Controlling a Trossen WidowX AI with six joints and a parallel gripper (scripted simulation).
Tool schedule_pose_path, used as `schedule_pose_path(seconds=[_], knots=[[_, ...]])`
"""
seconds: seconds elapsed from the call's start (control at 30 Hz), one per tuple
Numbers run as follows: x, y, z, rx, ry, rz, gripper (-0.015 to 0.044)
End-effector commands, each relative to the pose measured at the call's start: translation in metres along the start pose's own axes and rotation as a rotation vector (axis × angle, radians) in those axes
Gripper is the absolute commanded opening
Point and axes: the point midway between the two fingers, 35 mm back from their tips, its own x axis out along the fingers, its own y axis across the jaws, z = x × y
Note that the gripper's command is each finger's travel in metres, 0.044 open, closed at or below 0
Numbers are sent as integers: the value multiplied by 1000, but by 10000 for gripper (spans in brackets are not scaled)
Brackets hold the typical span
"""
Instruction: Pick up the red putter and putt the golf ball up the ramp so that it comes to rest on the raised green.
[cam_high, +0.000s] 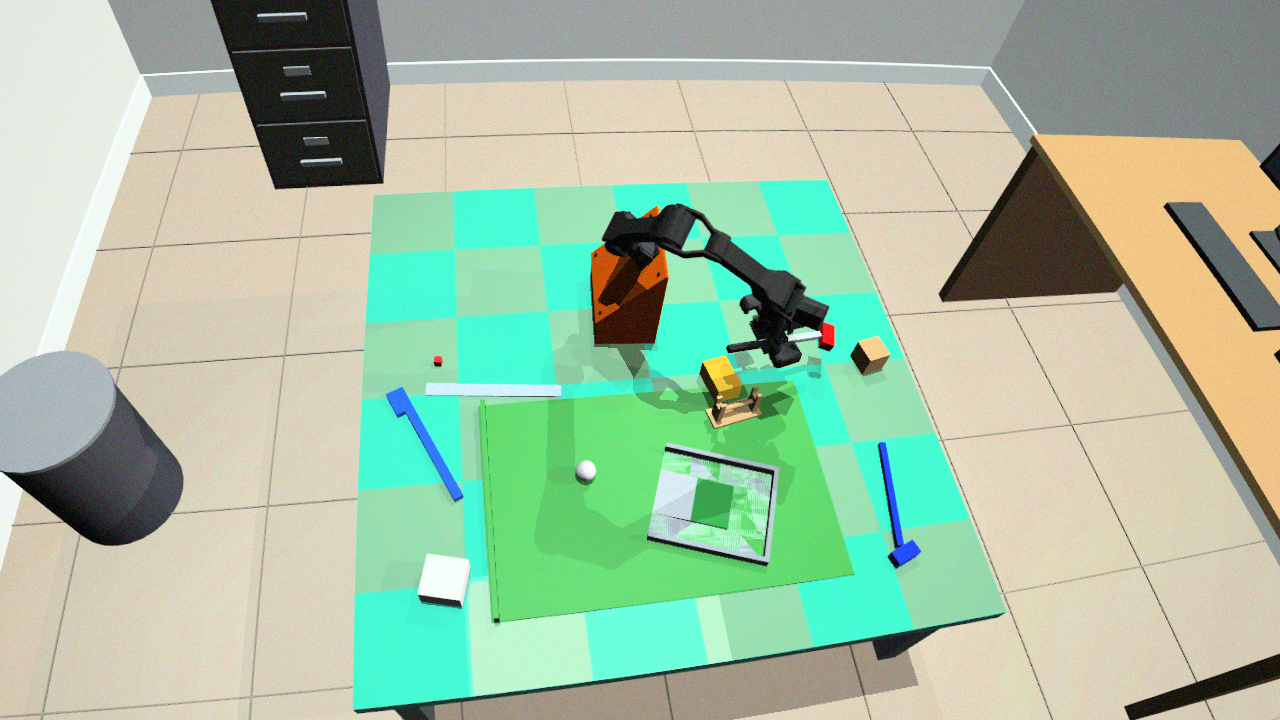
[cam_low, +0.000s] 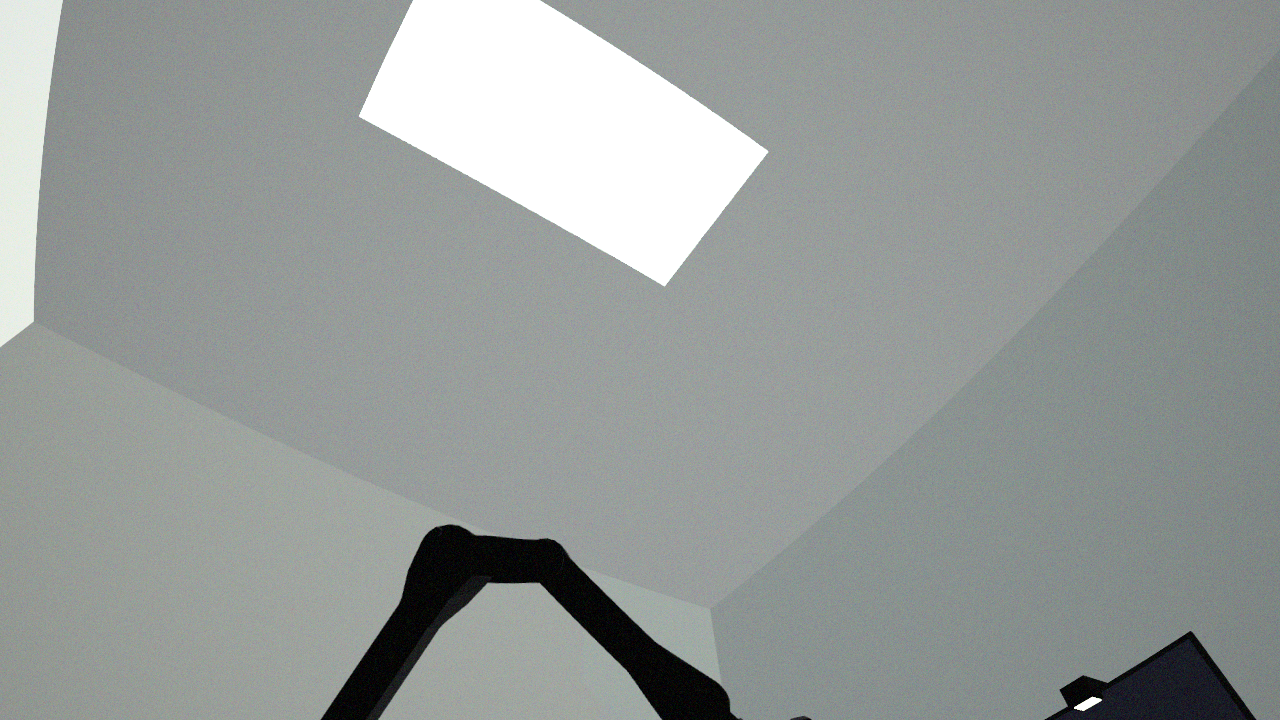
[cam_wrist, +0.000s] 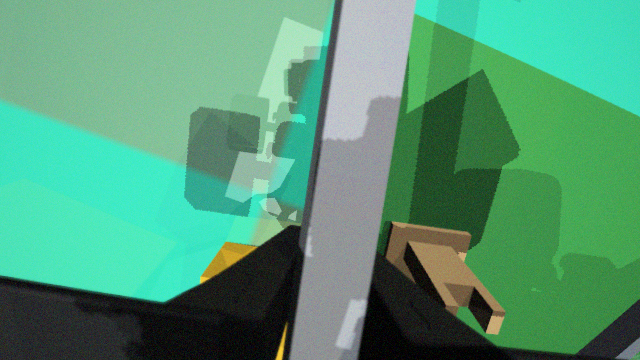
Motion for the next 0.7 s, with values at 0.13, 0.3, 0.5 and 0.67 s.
schedule_pose_path(seconds=[0.13,0.3,0.5,0.67], knots=[[-11,-18,-15,211,-95,80,0],[-22,-35,-33,401,-176,153,0],[-35,-53,-60,618,-263,244,0],[-44,-68,-86,793,-333,310,0]])
